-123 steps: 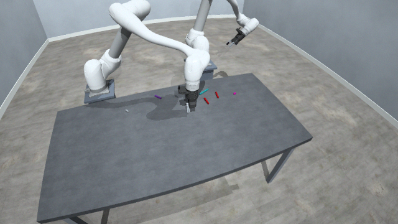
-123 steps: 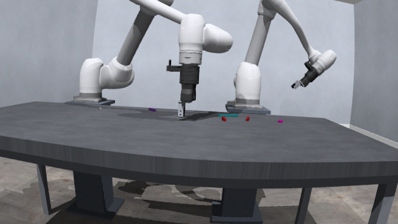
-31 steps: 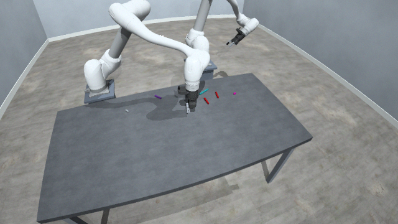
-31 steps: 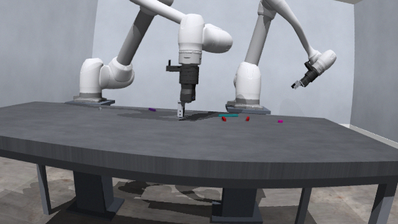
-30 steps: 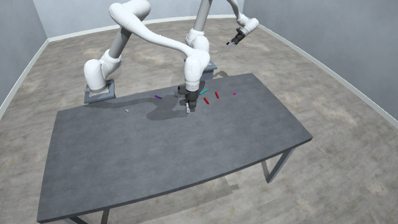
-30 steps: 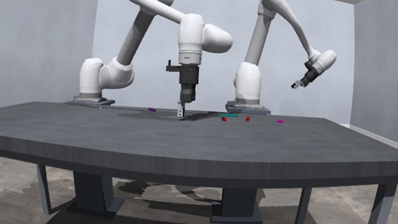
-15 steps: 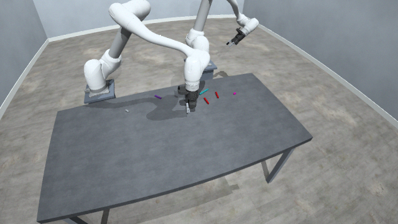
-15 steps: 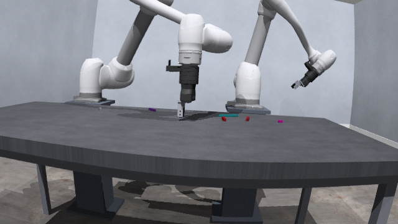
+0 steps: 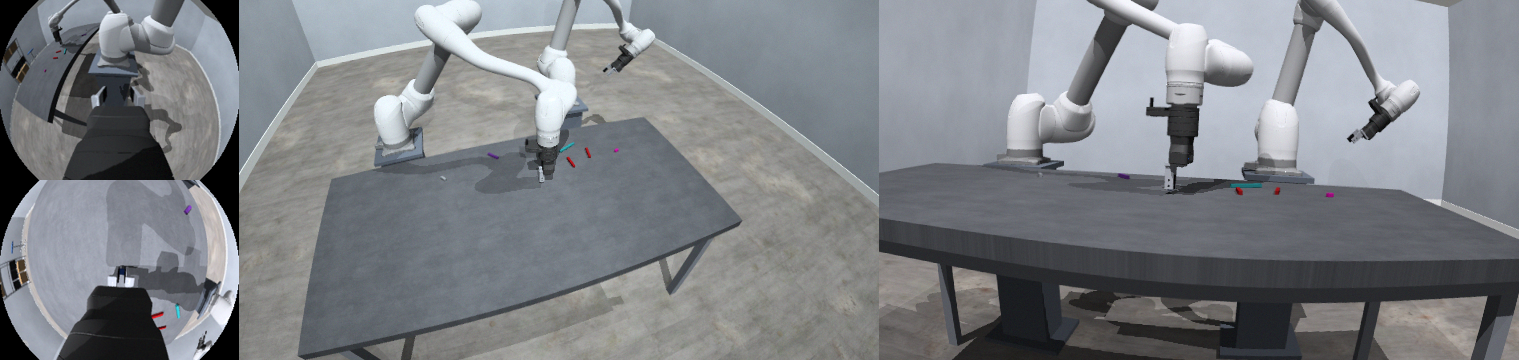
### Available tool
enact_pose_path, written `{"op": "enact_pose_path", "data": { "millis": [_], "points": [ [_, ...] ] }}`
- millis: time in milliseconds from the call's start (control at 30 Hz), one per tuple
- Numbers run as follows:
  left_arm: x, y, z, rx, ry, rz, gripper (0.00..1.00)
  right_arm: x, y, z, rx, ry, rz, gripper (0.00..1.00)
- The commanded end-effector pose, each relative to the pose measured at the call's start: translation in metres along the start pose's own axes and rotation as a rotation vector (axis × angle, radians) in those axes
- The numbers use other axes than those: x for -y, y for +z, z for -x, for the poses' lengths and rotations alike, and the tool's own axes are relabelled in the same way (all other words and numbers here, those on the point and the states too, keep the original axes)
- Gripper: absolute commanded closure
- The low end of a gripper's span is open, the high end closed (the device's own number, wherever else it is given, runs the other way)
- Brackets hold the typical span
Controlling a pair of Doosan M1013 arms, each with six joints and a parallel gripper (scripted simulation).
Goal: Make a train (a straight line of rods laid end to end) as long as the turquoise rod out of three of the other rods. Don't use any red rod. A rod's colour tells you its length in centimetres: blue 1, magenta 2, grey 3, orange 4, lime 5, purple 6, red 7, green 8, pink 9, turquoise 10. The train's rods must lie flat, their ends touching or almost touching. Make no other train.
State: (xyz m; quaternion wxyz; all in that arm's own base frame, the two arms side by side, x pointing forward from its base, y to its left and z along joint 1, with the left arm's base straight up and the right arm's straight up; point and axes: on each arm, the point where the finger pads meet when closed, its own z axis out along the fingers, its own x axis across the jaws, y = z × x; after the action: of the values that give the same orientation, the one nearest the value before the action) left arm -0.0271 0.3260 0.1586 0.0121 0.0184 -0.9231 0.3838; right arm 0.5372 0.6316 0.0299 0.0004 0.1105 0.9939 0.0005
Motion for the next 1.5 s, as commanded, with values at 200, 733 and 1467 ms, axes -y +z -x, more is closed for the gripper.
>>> {"op": "enact_pose_path", "data": {
  "millis": [200, 733, 1467],
  "points": [
    [0.0018, 0.0016, -0.0025, 0.001, -0.002, 0.003, 0.0, 0.002, 0.0089, 0.0033, 0.0, -0.003, 0.0, 0.76],
    [0.0018, 0.0016, -0.0025, 0.001, -0.002, 0.003, 0.0, 0.002, 0.0091, 0.0033, 0.0, -0.003, 0.0, 0.76],
    [0.0018, 0.0016, -0.0025, 0.001, -0.002, 0.003, 0.0, 0.002, 0.0091, 0.0033, 0.0, -0.003, 0.0, 0.76]
  ]
}}
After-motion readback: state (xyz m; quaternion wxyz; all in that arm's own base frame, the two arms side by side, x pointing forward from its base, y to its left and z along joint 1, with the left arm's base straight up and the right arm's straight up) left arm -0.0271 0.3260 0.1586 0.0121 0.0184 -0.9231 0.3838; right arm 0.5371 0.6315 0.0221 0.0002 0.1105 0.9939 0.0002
